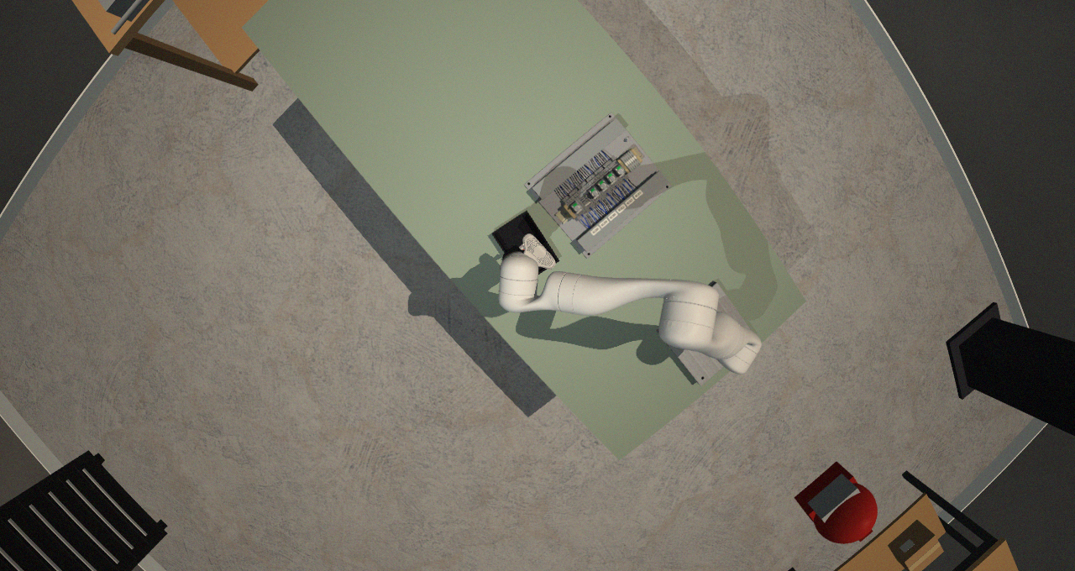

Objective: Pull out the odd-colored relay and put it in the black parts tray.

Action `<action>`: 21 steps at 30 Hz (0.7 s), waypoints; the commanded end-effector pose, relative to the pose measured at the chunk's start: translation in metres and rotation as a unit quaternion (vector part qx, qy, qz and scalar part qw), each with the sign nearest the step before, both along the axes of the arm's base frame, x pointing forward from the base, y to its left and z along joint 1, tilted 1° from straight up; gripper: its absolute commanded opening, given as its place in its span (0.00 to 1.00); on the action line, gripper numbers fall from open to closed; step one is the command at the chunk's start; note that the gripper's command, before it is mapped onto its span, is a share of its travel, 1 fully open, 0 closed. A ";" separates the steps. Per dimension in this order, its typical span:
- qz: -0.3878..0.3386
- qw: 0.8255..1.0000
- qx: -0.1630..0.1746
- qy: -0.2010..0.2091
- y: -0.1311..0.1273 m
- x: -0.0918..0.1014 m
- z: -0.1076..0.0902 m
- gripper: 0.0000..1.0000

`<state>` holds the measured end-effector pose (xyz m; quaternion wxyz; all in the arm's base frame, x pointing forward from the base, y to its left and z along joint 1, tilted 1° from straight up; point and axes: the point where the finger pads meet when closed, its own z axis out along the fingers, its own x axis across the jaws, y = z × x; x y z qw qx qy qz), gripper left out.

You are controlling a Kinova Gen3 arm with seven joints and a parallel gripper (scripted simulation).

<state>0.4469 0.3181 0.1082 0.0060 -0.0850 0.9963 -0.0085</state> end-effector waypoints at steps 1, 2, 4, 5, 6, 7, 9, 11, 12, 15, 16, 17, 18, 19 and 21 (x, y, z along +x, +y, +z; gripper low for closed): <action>0.000 1.000 0.001 -0.001 0.000 0.000 0.001 0.00; 0.000 1.000 0.001 -0.001 0.000 0.001 0.000 0.00; 0.000 1.000 0.001 -0.001 0.000 0.001 -0.001 0.00; 0.000 1.000 0.001 -0.001 0.000 0.001 -0.002 0.00; 0.000 1.000 0.001 -0.001 0.000 0.001 -0.003 0.00; 0.000 1.000 0.001 -0.001 0.000 0.001 -0.004 0.00; 0.000 1.000 0.001 -0.001 0.000 0.001 -0.006 0.00; 0.000 1.000 0.001 -0.001 0.000 0.001 -0.009 0.00; 0.000 1.000 0.001 -0.001 0.000 0.001 -0.010 0.00; 0.000 1.000 0.001 -0.001 0.000 0.001 -0.015 0.00; 0.000 1.000 0.001 -0.001 0.000 0.001 -0.017 0.00; 0.000 1.000 0.001 -0.001 0.000 0.001 -0.017 0.00; 0.000 1.000 0.001 -0.001 0.000 0.001 -0.017 0.00; 0.000 1.000 0.001 -0.001 0.000 0.001 -0.019 0.00; 0.000 1.000 0.001 -0.001 0.000 0.001 -0.023 0.00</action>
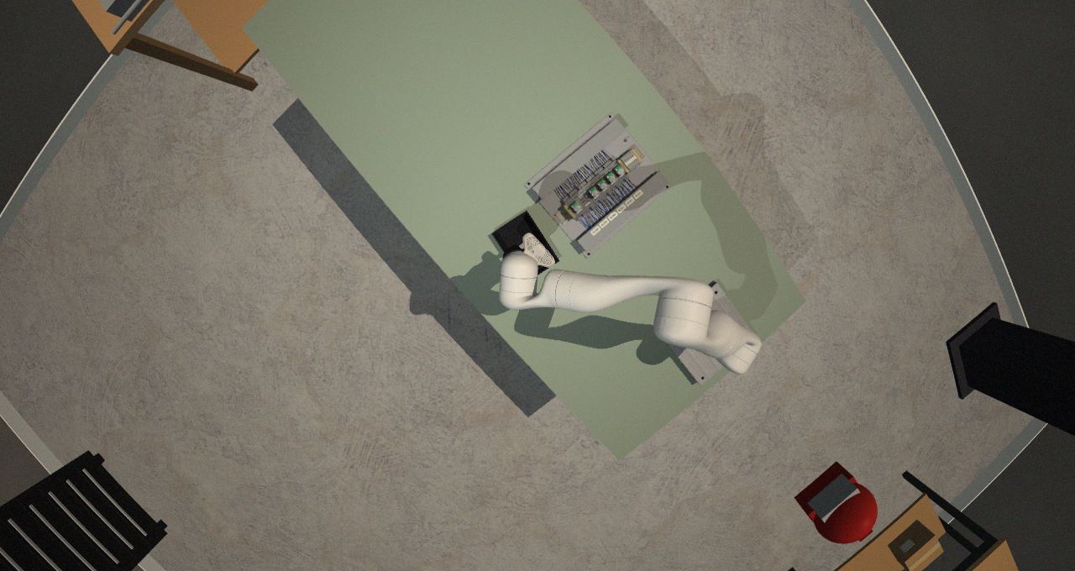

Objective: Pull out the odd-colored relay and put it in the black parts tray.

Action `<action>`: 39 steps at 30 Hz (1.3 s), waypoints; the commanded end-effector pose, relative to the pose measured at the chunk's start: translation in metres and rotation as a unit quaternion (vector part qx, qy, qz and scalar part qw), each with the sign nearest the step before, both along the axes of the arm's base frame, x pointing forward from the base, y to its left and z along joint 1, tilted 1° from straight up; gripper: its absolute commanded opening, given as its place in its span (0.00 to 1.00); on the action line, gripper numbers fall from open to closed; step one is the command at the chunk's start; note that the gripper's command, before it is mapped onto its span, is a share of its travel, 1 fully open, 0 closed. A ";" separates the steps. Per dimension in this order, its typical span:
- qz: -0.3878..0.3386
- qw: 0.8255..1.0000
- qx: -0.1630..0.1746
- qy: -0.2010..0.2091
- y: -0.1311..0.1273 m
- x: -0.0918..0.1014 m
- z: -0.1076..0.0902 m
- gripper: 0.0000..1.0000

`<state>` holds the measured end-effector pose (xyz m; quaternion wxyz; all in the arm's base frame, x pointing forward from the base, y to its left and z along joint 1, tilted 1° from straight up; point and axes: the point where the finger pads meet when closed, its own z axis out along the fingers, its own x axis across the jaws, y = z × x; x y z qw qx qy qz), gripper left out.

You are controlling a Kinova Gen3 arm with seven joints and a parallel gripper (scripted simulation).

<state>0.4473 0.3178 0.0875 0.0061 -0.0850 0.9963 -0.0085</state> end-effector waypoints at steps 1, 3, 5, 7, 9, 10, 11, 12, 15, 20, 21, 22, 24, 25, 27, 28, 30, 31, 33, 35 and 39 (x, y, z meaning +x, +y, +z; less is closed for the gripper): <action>0.000 1.000 0.001 -0.001 0.000 0.001 -0.004 0.00; 0.000 1.000 0.001 -0.001 0.000 0.001 -0.009 0.00; 0.000 1.000 0.001 -0.001 0.000 0.001 -0.013 0.00; 0.000 1.000 0.001 -0.001 0.000 0.001 -0.018 0.00; 0.000 1.000 0.001 -0.001 0.000 0.001 -0.023 0.00; 0.000 1.000 0.001 -0.001 0.000 0.001 -0.025 0.00; 0.000 1.000 0.001 -0.001 0.000 0.001 -0.028 0.00; 0.000 1.000 0.001 -0.001 0.000 0.001 -0.030 0.00; 0.000 1.000 0.001 -0.001 0.000 0.001 -0.033 0.00; 0.000 1.000 0.001 -0.001 0.000 0.001 -0.045 0.00; 0.000 1.000 0.001 -0.001 0.000 0.001 -0.047 0.00; 0.000 1.000 0.001 -0.001 0.000 0.001 -0.049 0.00; 0.000 1.000 0.001 -0.001 0.000 0.001 -0.054 0.00; 0.000 1.000 0.001 -0.001 0.000 0.001 -0.056 0.00; 0.000 1.000 0.001 -0.001 0.000 0.001 -0.060 0.00; 0.000 1.000 0.001 -0.001 0.000 0.001 -0.062 0.00; 0.000 1.000 0.001 -0.001 0.000 0.001 -0.064 0.00; 0.000 1.000 0.001 -0.001 0.000 0.001 -0.064 0.00; 0.000 1.000 0.001 -0.001 0.000 0.001 -0.067 0.00; 0.000 1.000 0.001 -0.001 0.000 0.002 -0.070 0.00; 0.000 1.000 0.001 -0.001 0.000 0.002 -0.075 0.00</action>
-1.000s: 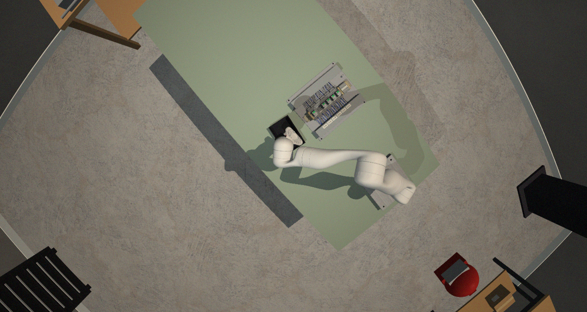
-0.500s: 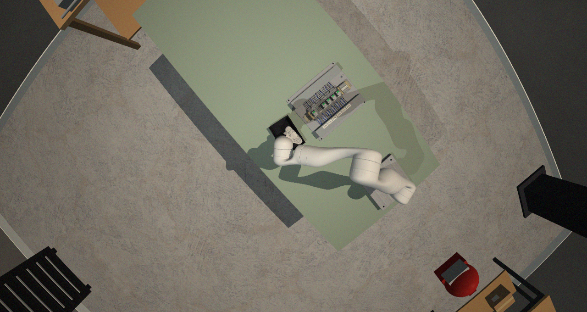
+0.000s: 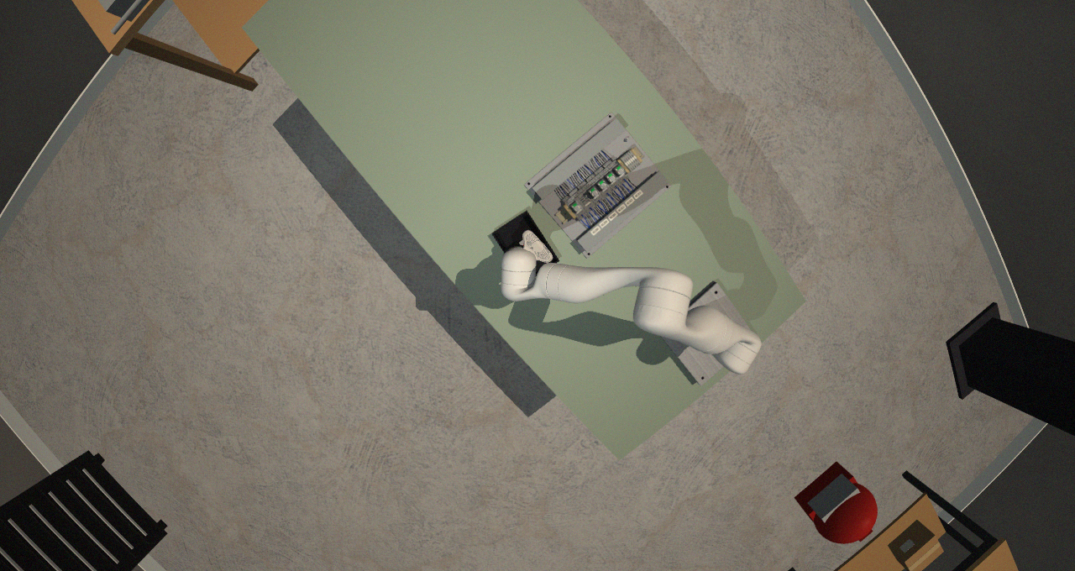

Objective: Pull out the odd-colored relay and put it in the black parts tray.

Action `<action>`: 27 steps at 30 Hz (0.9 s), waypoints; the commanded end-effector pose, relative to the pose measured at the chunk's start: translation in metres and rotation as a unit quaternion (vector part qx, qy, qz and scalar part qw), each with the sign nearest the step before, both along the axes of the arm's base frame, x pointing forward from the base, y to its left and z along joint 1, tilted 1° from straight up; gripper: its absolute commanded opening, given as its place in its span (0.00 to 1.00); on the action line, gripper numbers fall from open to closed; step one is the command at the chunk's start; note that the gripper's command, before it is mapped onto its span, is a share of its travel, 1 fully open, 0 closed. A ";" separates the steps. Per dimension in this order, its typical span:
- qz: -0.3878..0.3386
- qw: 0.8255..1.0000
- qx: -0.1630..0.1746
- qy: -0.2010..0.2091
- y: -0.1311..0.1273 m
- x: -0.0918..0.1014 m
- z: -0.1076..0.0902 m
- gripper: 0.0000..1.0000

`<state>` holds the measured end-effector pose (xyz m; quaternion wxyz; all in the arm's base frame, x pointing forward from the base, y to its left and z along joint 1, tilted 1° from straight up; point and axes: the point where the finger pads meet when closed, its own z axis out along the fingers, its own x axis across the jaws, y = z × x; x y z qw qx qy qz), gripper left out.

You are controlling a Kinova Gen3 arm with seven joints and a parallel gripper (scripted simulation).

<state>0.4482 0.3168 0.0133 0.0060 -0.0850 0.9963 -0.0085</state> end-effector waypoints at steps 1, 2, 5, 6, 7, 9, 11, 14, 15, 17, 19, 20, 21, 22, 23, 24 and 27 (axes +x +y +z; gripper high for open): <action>0.000 1.000 0.001 -0.001 0.001 0.001 -0.002 0.00; 0.000 1.000 0.001 -0.001 0.000 0.001 -0.003 0.00; 0.000 1.000 0.001 -0.001 0.000 0.001 -0.005 0.00; 0.000 1.000 0.001 -0.001 0.000 0.001 -0.005 0.00; 0.000 1.000 0.001 -0.001 0.000 0.001 -0.006 0.00; 0.000 1.000 0.001 -0.001 0.000 0.001 -0.006 0.00; 0.000 1.000 0.001 -0.001 0.000 0.001 -0.006 0.00; 0.000 1.000 0.001 -0.001 0.000 0.001 -0.006 0.00; 0.000 1.000 0.001 -0.001 0.000 0.001 -0.007 0.00; 0.000 1.000 0.001 -0.001 0.000 0.001 -0.007 0.00; 0.000 1.000 0.001 -0.001 0.000 0.001 -0.007 0.00; 0.000 1.000 0.001 -0.001 0.000 0.001 -0.007 0.00; 0.000 1.000 0.001 -0.001 0.000 0.001 -0.007 0.00; 0.000 1.000 0.001 -0.001 0.000 0.001 -0.007 0.00; 0.000 1.000 0.001 -0.001 0.000 0.001 -0.007 0.00; 0.000 1.000 0.001 -0.001 0.000 0.001 -0.007 0.00; 0.000 1.000 0.001 -0.001 0.000 0.001 -0.007 0.00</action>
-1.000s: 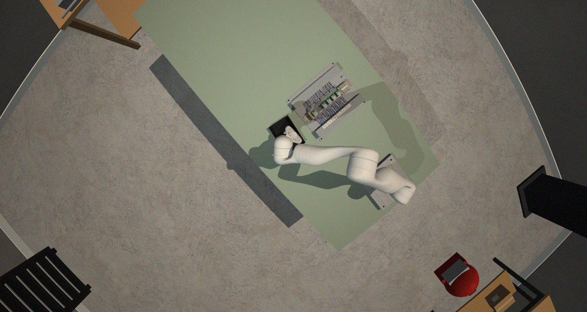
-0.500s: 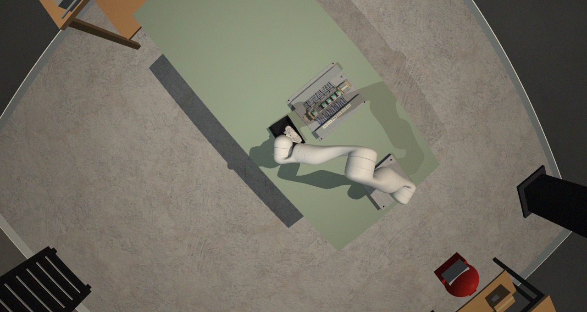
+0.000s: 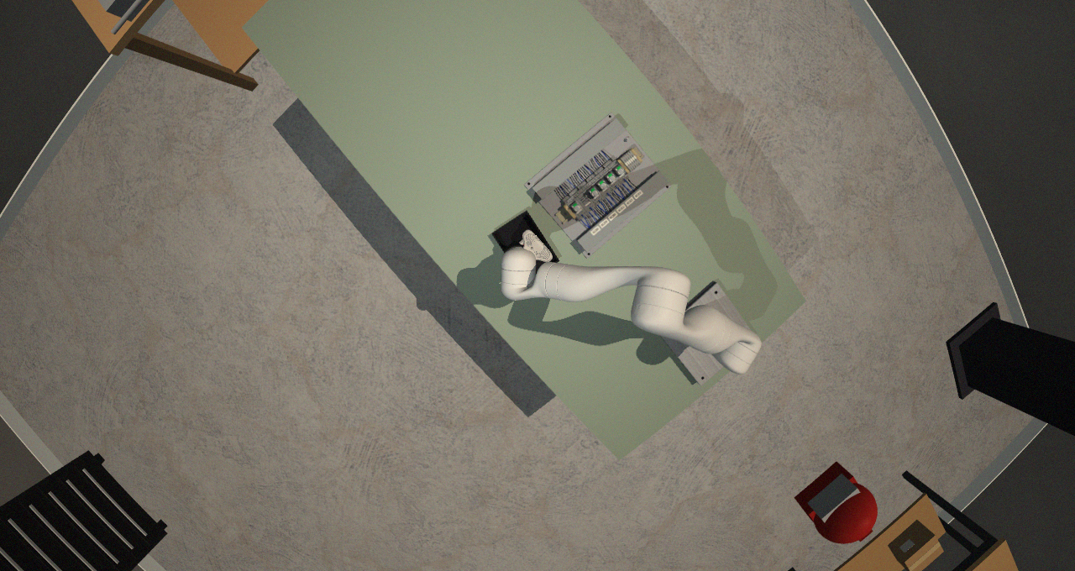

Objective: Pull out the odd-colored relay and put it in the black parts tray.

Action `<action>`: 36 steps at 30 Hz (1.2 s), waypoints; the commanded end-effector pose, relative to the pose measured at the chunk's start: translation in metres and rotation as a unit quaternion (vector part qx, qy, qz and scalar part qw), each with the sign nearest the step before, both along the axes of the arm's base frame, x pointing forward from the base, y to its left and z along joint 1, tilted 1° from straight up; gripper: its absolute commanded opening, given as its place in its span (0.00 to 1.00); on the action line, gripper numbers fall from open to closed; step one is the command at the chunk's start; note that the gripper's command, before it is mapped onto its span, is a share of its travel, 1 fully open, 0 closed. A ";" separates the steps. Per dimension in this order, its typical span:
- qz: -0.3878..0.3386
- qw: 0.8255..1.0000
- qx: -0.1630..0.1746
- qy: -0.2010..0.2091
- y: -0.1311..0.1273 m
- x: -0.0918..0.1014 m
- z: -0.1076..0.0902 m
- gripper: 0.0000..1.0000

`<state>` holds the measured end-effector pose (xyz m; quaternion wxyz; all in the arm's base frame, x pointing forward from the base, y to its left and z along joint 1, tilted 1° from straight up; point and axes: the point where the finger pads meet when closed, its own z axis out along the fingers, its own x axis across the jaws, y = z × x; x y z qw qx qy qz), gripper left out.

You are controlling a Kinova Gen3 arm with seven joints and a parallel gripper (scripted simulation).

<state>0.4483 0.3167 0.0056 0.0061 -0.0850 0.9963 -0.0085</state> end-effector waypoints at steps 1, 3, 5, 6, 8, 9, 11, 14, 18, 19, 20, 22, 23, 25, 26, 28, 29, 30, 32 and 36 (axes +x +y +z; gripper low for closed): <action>0.000 1.000 0.001 -0.001 0.001 0.001 0.001 0.00; 0.000 1.000 0.001 -0.001 0.001 0.001 0.001 0.00; 0.000 1.000 0.001 -0.001 0.001 0.001 0.001 0.00; 0.000 1.000 0.001 -0.001 0.001 0.001 0.001 0.00; 0.000 1.000 0.001 -0.001 0.001 0.001 0.001 0.00; 0.000 1.000 0.001 -0.001 0.001 0.001 0.001 0.00; 0.000 1.000 0.001 -0.001 0.001 0.001 0.001 0.00; 0.000 1.000 0.001 -0.001 0.001 0.001 0.001 0.00; 0.000 1.000 0.001 -0.001 0.001 0.001 0.001 0.00; 0.000 1.000 0.001 -0.001 0.001 0.001 0.001 0.00; 0.000 1.000 0.001 -0.001 0.001 0.001 0.001 0.00; 0.000 1.000 0.001 -0.001 0.001 0.001 0.001 0.00; 0.000 1.000 0.001 -0.001 0.001 0.001 0.001 0.00; 0.000 1.000 0.001 -0.001 0.001 0.001 0.001 0.98; 0.000 1.000 0.001 -0.001 0.001 0.001 0.001 0.98; 0.000 1.000 0.001 -0.001 0.001 0.001 0.001 0.98; 0.000 1.000 0.001 -0.001 0.001 0.001 0.001 0.98; 0.000 1.000 0.001 -0.001 0.001 0.001 0.001 0.98; 0.000 1.000 0.001 -0.001 0.001 0.001 0.001 0.98; 0.000 1.000 0.001 -0.001 0.001 0.001 0.001 0.98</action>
